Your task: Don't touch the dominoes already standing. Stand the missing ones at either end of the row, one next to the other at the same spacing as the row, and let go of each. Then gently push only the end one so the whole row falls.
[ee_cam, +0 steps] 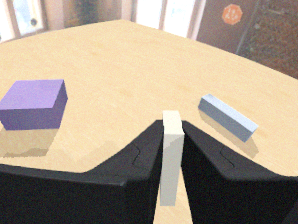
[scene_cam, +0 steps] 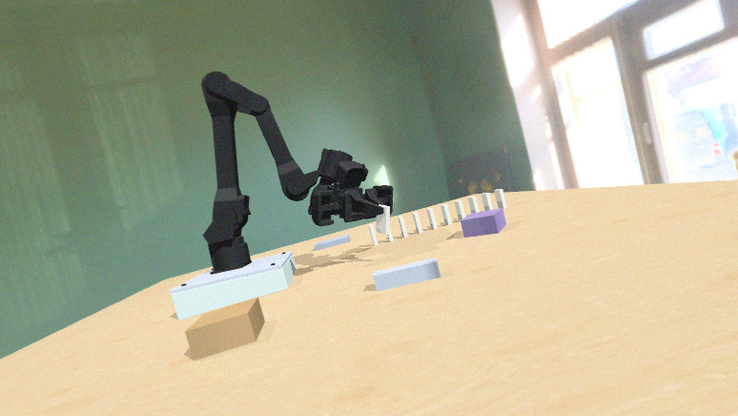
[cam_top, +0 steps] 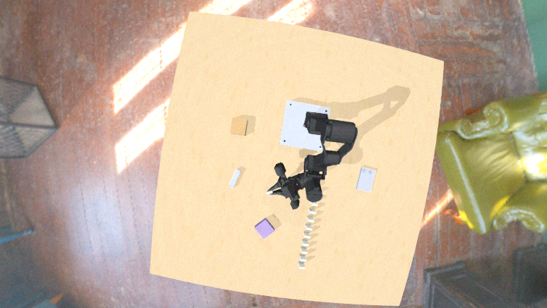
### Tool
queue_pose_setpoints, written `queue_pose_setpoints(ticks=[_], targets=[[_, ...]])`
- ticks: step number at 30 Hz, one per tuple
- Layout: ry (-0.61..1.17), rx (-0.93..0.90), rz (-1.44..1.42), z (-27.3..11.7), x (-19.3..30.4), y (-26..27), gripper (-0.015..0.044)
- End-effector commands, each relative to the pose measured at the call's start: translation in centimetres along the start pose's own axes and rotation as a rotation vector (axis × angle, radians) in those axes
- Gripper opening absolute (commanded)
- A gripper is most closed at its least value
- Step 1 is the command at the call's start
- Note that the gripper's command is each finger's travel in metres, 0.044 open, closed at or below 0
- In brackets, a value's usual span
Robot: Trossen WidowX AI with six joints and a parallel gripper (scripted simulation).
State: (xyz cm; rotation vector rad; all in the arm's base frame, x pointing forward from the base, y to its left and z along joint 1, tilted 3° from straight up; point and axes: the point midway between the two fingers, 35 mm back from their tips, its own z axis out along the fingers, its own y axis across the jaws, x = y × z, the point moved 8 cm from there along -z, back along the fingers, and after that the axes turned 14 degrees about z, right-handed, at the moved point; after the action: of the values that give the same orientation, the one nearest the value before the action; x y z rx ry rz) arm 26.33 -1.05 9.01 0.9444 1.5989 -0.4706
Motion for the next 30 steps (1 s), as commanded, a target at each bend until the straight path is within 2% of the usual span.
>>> queue_pose_setpoints(ticks=[1,14,30], targets=[[-0.053,0.006,0.017,-1.0,0.3,-0.8,0.0025],[-0.194,0.029,0.128,-4.2,0.0,-3.6,0.0025],[-0.196,0.030,0.129,-4.3,0.0,-3.7,0.0025]])
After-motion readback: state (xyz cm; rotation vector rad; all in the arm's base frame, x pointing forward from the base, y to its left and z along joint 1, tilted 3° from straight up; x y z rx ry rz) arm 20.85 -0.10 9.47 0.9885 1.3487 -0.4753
